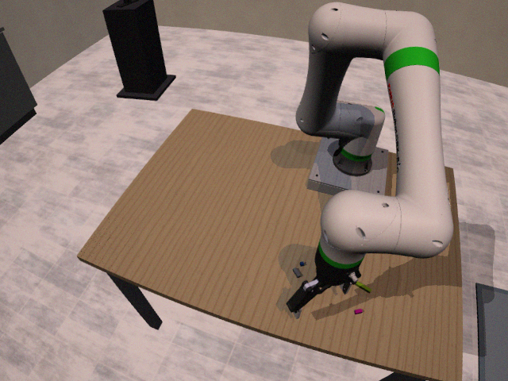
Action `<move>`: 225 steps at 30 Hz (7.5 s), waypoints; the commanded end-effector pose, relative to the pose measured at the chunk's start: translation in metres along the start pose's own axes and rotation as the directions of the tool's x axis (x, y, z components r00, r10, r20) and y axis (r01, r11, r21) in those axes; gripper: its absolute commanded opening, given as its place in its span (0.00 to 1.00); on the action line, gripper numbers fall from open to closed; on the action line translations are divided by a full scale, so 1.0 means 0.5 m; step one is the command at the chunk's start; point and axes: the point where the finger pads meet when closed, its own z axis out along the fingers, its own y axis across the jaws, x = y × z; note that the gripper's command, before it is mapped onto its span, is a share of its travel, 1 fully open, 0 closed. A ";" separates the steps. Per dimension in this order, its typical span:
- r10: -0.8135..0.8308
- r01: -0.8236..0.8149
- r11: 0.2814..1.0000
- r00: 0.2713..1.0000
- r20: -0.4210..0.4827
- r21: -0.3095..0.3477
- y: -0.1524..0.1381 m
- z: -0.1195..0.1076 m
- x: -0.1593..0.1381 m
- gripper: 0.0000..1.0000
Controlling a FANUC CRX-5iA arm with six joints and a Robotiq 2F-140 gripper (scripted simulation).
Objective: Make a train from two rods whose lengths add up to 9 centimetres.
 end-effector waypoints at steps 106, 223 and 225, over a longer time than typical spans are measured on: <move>0.767 -0.767 0.641 0.641 0.000 0.000 0.003 -0.031 0.145 1.00; 1.000 -1.000 0.002 0.002 0.000 0.000 0.020 0.055 0.260 0.28; 1.000 -1.000 0.002 0.002 0.000 0.000 0.020 0.056 0.260 0.28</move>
